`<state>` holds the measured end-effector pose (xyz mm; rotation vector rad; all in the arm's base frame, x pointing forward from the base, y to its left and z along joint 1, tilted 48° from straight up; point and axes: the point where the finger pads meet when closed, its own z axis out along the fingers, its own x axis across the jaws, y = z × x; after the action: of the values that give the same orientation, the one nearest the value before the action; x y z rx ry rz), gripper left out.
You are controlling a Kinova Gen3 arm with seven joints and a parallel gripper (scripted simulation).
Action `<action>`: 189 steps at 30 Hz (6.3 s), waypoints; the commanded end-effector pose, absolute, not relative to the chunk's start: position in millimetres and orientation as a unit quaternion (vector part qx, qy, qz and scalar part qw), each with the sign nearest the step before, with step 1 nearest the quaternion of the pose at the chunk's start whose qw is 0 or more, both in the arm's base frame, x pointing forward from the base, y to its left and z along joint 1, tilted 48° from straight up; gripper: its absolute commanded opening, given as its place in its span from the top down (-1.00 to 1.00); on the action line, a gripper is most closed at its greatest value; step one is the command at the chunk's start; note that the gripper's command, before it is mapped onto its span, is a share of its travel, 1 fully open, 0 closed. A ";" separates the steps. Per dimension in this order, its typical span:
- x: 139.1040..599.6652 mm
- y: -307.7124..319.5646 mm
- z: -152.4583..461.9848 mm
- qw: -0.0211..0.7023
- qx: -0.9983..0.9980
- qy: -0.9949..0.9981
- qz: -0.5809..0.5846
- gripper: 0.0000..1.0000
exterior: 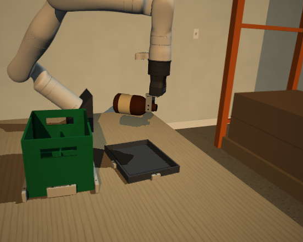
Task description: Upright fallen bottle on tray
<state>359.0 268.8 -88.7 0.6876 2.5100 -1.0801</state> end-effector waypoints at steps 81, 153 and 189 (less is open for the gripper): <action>359.1 270.1 -88.0 0.209 0.353 0.841 -0.353 1.00; 359.1 270.1 -88.0 0.254 0.460 0.787 -0.322 1.00; 359.1 270.1 -88.0 0.293 0.557 0.722 -0.287 1.00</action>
<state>359.2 268.3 -89.2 1.4808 1.9258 -0.7725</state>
